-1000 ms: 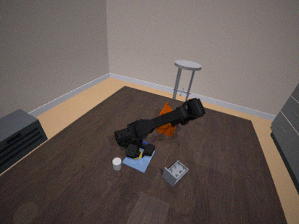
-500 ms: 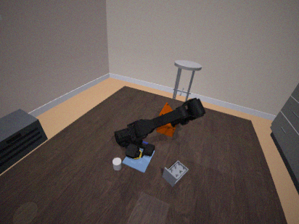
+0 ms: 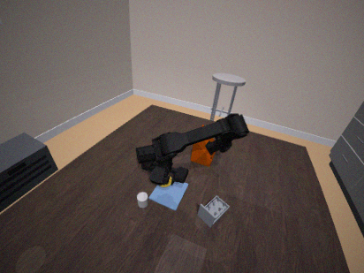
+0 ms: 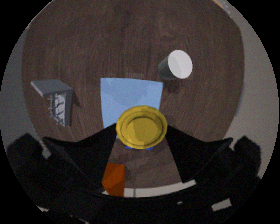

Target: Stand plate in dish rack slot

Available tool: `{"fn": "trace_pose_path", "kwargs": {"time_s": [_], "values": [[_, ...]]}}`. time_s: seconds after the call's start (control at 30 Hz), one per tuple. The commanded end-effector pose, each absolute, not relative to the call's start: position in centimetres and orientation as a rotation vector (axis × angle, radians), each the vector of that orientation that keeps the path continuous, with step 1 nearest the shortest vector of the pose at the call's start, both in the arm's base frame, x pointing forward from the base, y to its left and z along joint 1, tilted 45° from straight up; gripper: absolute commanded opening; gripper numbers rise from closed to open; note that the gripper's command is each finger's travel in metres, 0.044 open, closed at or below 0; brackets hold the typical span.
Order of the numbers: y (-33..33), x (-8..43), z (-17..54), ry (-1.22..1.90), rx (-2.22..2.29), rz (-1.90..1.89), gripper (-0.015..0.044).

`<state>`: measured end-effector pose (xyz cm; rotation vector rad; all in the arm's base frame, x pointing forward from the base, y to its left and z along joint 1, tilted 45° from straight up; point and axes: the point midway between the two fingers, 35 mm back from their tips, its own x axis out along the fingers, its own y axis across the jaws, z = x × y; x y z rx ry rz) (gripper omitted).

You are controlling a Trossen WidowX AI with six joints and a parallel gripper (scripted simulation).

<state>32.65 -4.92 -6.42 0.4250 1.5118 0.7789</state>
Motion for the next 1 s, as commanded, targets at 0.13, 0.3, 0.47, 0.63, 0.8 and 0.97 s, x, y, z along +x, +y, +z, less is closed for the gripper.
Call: {"fn": "trace_pose_path", "kwargs": {"time_s": [0.13, 0.3, 0.47, 0.63, 0.8, 0.97], "values": [[-8.2, 33.3, -3.2, 1.505, 0.418, 0.773, 0.0], [-9.6, 33.5, -1.6, 1.505, 0.418, 0.774, 0.0], [-10.7, 33.7, -0.3, 1.506, 0.419, 0.776, 0.0], [-10.8, 33.7, 0.0, 1.508, 0.423, 0.771, 0.0], [-9.4, 33.7, 1.9, 1.571, 0.532, 0.656, 0.0], [-7.7, 33.6, 4.0, 1.636, 0.657, 0.517, 0.0]]}}
